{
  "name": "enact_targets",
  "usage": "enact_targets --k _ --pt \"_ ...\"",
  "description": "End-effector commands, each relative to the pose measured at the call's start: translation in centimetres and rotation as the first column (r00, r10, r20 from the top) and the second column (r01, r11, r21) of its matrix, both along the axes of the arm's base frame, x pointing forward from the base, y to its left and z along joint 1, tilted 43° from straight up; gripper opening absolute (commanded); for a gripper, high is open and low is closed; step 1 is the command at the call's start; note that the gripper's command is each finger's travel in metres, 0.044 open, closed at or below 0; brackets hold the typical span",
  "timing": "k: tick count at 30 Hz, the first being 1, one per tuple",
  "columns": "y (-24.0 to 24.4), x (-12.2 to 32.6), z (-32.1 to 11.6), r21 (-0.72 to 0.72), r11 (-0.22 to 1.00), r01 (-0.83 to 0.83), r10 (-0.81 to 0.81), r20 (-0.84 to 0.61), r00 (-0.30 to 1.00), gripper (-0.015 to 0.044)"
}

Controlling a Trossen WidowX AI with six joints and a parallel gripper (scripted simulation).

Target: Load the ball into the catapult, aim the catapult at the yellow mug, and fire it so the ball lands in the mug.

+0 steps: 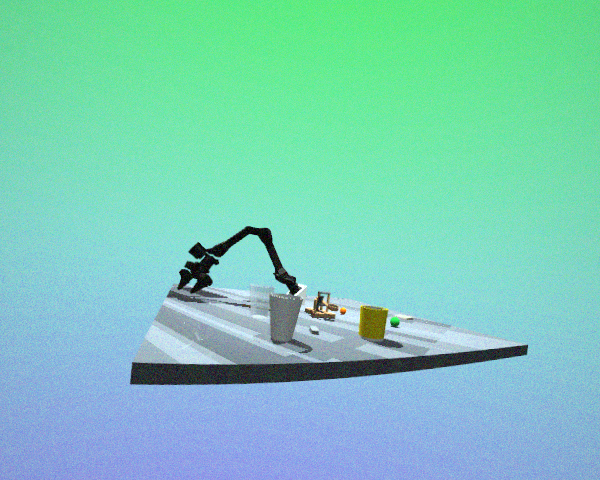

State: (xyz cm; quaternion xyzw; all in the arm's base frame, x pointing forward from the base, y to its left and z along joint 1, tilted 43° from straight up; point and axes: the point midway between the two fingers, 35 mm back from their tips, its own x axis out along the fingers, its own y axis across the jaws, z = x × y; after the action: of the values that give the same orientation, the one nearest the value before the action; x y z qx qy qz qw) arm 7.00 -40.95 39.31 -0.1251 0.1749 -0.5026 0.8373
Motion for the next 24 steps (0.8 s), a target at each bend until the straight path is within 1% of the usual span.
enact_targets --k 1,8,24 --pt "1.0 3.1 -0.4 0.040 0.999 -0.035 0.033 0.035 0.999 0.0440" --pt "2.9 8.0 -1.2 0.100 0.990 -0.099 0.091 0.082 0.992 0.0440" --pt "8.3 16.2 -2.6 0.211 0.953 -0.218 0.188 0.156 0.970 0.0440"
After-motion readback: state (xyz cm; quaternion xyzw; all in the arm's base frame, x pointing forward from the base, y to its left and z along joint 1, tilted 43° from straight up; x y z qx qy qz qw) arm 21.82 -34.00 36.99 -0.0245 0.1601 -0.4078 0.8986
